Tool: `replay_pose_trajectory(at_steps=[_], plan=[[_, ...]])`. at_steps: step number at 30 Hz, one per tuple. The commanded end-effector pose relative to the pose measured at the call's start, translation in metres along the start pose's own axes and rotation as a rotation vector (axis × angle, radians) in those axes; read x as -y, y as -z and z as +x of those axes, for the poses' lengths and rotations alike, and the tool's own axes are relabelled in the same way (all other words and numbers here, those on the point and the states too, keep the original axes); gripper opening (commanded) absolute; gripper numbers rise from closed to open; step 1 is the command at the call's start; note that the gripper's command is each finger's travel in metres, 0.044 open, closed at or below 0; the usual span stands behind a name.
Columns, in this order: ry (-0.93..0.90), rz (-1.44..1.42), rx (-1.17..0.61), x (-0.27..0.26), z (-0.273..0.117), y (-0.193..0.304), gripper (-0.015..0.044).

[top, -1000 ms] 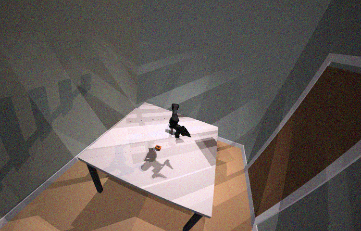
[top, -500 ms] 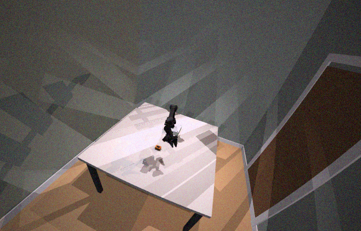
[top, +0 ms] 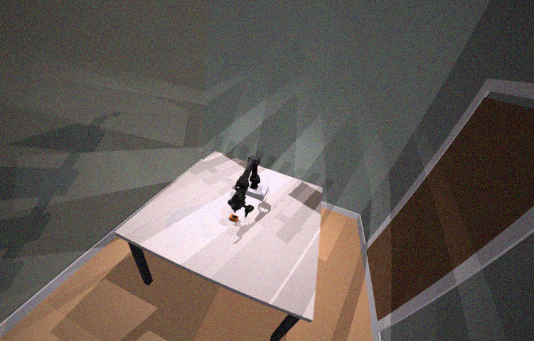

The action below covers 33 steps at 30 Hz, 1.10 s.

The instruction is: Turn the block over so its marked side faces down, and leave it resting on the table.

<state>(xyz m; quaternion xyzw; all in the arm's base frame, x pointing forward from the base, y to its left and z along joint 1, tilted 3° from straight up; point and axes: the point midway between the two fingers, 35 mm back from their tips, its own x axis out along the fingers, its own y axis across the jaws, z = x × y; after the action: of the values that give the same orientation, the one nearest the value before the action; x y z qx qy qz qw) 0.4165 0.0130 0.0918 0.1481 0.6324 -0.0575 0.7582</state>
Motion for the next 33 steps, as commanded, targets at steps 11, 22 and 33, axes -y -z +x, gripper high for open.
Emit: replay_pose_trajectory(at_steps=[11,22,33], plan=[[0.187,-0.251,-0.139,0.051,0.0,0.012,0.044],[0.188,-0.251,-0.139,0.061,0.041,0.018,0.044],[0.188,-0.251,-0.139,0.065,0.054,0.02,0.044]])
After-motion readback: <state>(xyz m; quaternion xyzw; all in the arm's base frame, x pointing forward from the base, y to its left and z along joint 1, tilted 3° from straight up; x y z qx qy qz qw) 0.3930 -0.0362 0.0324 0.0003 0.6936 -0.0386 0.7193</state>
